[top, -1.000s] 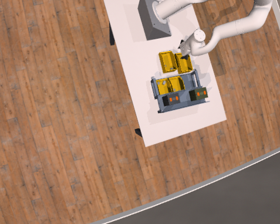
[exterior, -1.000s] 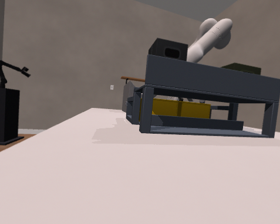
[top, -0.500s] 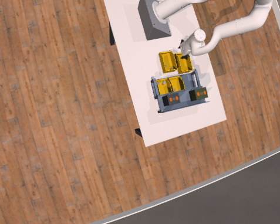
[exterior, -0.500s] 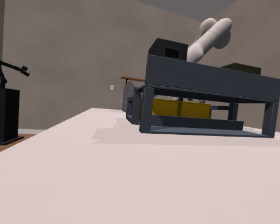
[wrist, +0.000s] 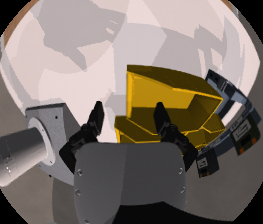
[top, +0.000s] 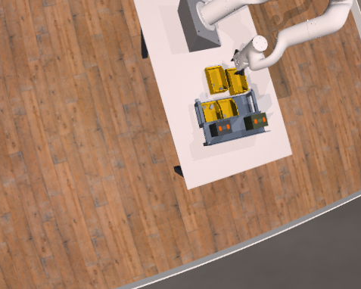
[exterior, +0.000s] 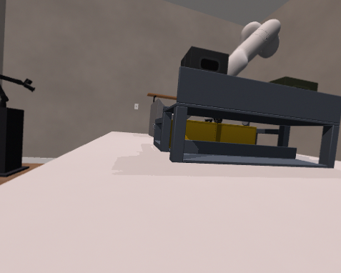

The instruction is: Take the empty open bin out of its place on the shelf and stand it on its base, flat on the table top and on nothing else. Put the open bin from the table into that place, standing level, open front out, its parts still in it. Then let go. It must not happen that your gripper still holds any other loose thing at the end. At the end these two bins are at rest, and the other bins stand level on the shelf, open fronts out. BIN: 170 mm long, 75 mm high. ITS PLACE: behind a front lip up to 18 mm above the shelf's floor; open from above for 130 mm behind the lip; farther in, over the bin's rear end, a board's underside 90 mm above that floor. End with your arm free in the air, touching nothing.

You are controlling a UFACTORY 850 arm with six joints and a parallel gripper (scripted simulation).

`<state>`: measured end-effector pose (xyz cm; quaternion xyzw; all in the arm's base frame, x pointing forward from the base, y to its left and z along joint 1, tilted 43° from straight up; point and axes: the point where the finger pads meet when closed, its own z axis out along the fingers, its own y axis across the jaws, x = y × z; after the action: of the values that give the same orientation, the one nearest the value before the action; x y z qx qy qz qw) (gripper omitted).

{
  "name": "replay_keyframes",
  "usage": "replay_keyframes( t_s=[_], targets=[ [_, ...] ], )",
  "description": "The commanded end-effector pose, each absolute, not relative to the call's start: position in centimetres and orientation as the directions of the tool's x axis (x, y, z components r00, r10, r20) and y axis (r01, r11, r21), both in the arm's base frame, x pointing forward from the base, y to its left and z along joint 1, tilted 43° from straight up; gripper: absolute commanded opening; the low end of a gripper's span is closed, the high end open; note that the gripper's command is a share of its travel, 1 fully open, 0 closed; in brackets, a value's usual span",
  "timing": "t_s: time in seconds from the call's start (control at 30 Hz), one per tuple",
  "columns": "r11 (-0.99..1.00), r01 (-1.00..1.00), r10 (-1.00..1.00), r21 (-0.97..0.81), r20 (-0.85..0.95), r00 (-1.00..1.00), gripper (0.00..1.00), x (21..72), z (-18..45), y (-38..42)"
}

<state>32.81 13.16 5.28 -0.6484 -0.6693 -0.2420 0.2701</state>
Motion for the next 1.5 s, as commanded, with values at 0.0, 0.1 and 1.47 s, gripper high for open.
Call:
replay_keyframes(
  t_s=[0.0,0.1,1.47],
  targets=[
    [0.042,0.999,0.737,-0.026,0.675,-0.013,0.95,32.9,6.1,12.4],
    [0.042,0.999,0.737,-0.026,0.675,-0.013,0.95,32.9,6.6,11.9],
    [0.042,0.999,0.737,-0.026,0.675,-0.013,0.00,33.1,9.4,9.4]
  ],
)
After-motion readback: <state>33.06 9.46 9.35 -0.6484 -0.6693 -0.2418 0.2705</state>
